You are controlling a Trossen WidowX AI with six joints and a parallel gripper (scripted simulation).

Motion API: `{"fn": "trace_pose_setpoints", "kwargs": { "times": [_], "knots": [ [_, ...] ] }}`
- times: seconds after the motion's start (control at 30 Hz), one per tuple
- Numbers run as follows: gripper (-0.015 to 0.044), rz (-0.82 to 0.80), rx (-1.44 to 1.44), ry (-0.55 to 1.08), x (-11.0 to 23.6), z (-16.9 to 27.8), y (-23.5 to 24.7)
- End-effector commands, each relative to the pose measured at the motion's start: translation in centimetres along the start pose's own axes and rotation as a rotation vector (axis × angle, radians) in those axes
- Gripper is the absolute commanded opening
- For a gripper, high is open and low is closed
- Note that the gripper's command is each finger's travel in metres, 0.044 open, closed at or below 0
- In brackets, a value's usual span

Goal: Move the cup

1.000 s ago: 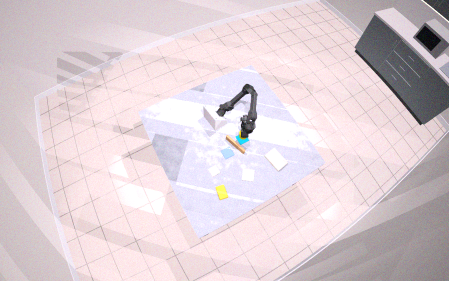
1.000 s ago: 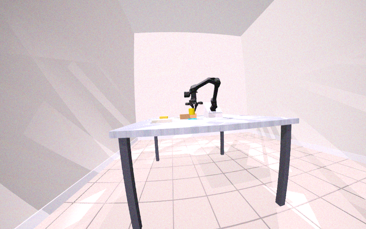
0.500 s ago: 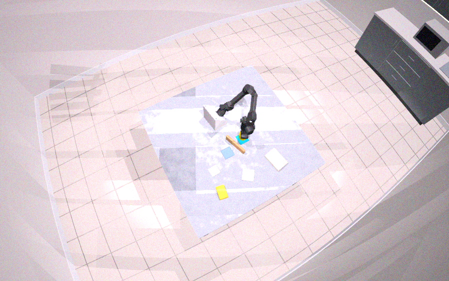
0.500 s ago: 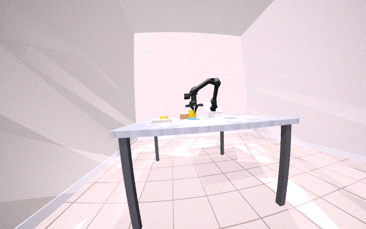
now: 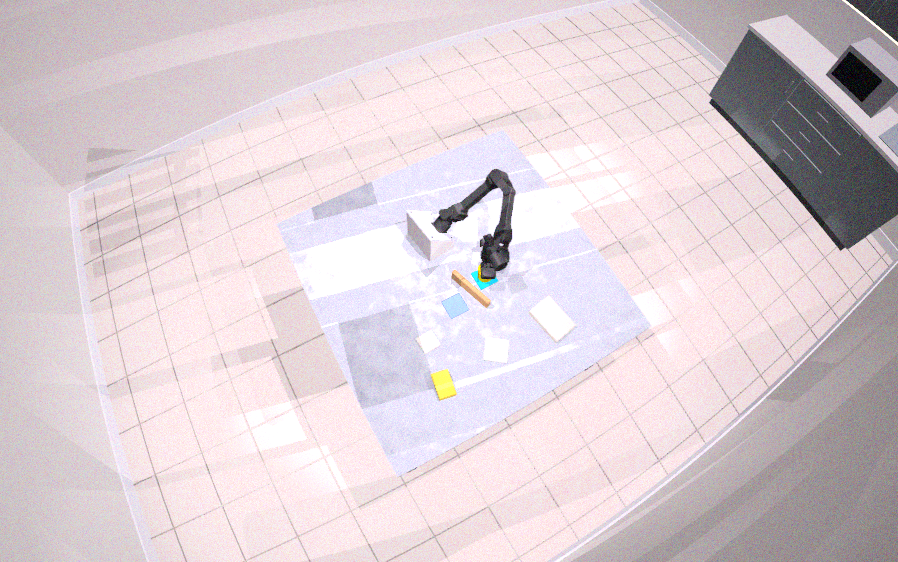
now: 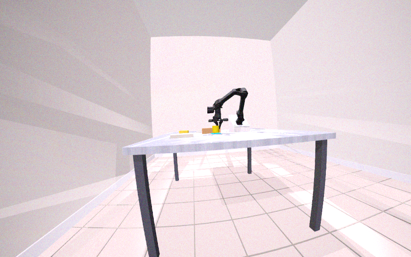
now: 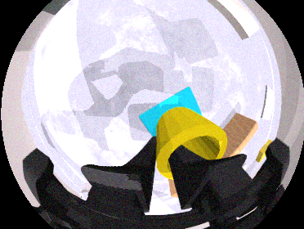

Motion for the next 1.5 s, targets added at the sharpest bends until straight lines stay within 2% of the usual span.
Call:
{"fn": "trace_pose_setpoints", "kwargs": {
  "times": [0.0, 0.3, 0.5, 0.83, 1.47],
  "knots": [
    [0.0000, 0.001, 0.001, 0.000, 0.1, 0.0, 0.0],
    [0.0000, 0.001, 0.001, 0.000, 0.1, 0.0, 0.0],
    [0.0147, 0.001, 0.001, 0.000, 0.1, 0.0, 0.0],
    [0.0147, 0.001, 0.000, 0.000, 0.3, 0.0, 0.0],
    [0.0147, 0.002, -0.004, 0.001, 2.9, 0.1, -0.1]
  ]
}}
Point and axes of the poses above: the point midway between the two fingers, 35 mm back from their tips, its own x axis back along the fingers, its own y axis across the jaws, z = x × y, the point moved 10 cm from there along x, back along the fingers, and after that the axes turned 12 degrees about x, right-handed, at the moved point
